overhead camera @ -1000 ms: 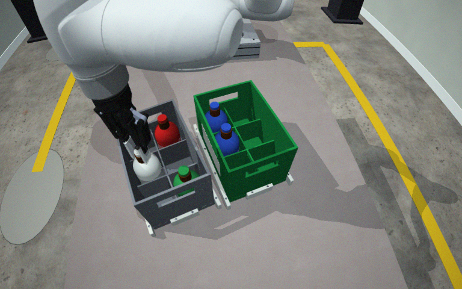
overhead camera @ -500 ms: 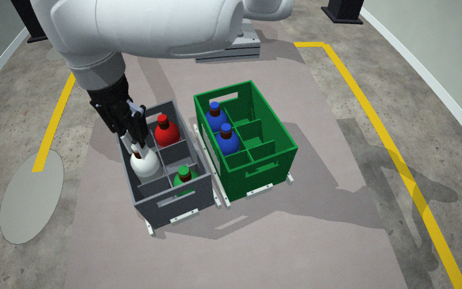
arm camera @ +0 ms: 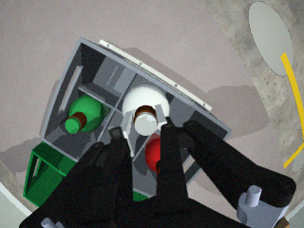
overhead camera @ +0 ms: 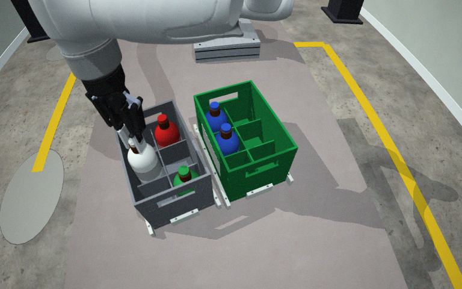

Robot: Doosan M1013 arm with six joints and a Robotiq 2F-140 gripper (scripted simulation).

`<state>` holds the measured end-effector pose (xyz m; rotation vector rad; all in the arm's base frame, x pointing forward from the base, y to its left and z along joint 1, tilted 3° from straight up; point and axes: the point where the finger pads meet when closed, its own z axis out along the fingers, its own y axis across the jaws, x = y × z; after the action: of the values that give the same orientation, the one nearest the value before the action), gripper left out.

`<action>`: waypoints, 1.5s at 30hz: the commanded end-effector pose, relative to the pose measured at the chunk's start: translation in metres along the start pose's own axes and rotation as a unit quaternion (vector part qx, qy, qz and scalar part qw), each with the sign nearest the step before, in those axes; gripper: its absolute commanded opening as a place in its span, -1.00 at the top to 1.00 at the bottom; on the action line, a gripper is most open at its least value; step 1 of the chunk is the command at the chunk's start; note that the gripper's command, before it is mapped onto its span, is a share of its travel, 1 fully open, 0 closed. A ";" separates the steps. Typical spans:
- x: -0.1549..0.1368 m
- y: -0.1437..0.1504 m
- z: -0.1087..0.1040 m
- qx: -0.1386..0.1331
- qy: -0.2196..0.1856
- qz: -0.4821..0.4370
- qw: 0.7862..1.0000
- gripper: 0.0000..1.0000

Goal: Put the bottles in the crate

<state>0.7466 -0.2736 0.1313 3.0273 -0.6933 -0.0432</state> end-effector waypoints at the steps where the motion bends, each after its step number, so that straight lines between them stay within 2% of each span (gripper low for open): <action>1: 0.000 0.000 -0.006 0.000 0.000 0.000 1.000 1.00; 45: 0.000 0.000 -0.071 0.000 0.000 0.000 1.000 1.00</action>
<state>0.7489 -0.2717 0.1993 3.0273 -0.6933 -0.0431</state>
